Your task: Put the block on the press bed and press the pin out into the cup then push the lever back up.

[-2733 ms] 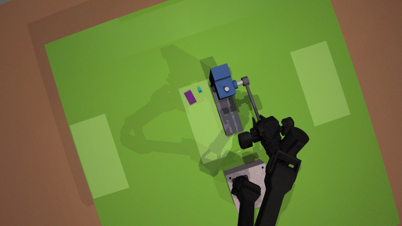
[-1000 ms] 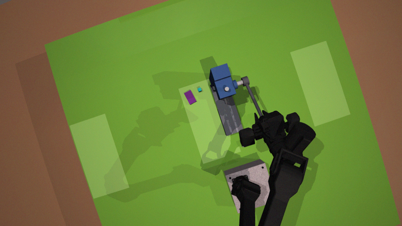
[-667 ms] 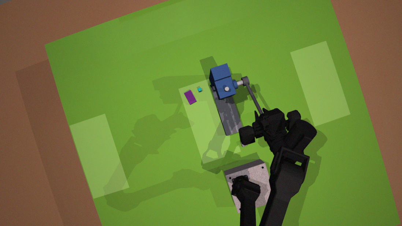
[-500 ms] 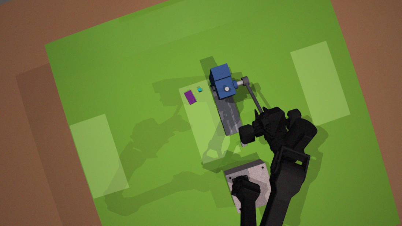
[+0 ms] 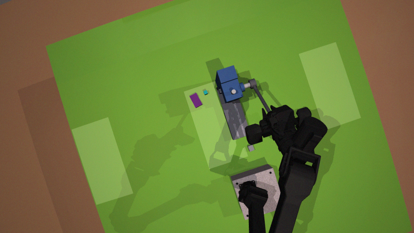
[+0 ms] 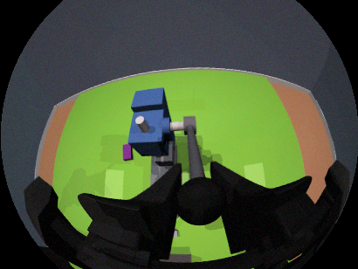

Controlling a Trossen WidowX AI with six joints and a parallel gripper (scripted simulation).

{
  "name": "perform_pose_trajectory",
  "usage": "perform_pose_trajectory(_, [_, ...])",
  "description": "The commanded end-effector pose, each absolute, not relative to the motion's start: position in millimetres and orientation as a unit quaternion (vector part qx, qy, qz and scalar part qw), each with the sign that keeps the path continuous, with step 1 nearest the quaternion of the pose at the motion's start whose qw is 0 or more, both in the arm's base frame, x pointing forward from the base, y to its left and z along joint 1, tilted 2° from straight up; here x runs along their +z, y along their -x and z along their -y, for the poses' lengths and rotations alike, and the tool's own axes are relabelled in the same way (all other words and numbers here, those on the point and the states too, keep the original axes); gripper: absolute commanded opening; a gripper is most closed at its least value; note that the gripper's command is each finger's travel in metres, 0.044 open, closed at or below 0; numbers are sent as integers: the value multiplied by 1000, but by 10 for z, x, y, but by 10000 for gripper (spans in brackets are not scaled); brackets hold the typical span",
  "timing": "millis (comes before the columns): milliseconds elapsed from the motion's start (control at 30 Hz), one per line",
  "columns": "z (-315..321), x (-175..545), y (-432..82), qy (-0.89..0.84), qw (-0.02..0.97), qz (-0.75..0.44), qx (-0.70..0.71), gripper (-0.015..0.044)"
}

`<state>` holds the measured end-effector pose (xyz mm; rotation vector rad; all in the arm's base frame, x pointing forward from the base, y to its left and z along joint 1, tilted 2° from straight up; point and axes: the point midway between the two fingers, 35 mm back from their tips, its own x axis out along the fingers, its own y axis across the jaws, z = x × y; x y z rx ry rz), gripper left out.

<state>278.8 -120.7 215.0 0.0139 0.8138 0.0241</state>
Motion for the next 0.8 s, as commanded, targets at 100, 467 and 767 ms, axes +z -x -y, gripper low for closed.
perform_pose_trajectory(100, [1207,2266,-2909,-4,921,-389,13,0])
perform_pose_trajectory(467, [1206,2359,-3035,-4,921,-389,13,0])
perform_pose_trajectory(767, [1205,2429,-3148,-4,921,-388,13,0])
